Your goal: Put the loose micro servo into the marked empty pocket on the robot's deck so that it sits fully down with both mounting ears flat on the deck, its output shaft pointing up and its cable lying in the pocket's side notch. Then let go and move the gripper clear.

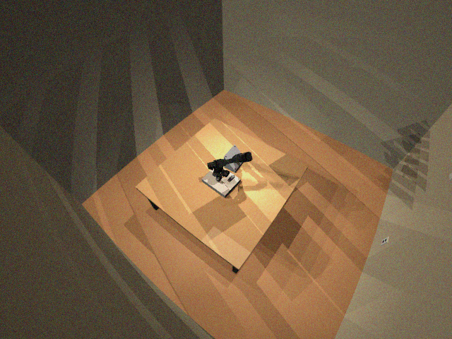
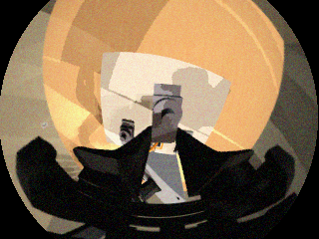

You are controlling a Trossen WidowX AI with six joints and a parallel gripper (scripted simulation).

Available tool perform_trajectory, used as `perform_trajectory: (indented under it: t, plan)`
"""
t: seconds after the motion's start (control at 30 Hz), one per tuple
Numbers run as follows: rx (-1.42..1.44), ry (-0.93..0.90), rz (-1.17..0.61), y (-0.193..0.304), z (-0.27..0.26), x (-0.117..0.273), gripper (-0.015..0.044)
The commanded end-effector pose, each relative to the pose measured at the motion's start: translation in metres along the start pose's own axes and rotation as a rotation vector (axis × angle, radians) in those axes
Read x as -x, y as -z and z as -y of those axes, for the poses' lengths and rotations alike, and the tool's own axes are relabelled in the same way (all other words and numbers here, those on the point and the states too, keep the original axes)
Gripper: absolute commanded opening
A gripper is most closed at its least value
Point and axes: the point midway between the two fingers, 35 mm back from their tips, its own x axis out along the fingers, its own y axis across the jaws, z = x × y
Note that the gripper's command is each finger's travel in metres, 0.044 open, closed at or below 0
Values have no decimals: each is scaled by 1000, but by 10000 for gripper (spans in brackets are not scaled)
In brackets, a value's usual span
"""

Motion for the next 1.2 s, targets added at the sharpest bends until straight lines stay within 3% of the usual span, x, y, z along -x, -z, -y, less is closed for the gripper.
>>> perform_trajectory:
  t: [0.0,0.63,1.17]
  plan:
    - [1,4,4,14,0,2,0]
    - [-6,4,1,92,-10,1,0]
    - [-140,4,1,94,-10,0,0]
